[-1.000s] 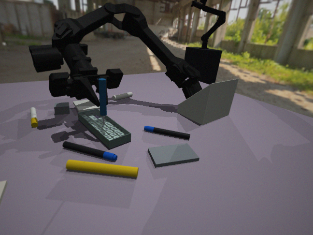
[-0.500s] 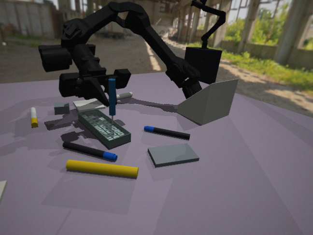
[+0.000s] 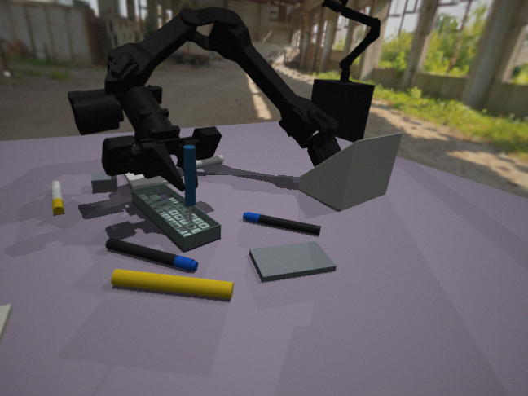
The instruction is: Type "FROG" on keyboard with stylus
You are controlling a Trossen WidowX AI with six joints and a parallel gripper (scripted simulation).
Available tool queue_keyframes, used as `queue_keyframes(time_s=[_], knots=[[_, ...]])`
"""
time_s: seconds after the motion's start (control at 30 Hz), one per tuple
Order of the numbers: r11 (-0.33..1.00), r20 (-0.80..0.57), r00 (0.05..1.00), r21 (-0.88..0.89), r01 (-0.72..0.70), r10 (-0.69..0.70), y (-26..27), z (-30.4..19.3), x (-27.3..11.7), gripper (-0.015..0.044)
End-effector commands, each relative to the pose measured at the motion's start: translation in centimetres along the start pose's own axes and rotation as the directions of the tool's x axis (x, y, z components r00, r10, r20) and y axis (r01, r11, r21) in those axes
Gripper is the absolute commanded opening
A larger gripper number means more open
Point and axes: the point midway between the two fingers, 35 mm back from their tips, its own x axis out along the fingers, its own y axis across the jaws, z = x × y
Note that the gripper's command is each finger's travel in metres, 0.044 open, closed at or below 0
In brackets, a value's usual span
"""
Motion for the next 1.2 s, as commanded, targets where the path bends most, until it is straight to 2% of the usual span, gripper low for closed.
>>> queue_keyframes(time_s=[0.0,1.17], knots=[[1.0,0.0,1.0,-0.006,-0.001,0.001,0.0,0.2,0.1,0.0081],[1.0,0.0,1.0,-0.006,-0.001,0.001,0.0,1.4,0.9,0.0081]])
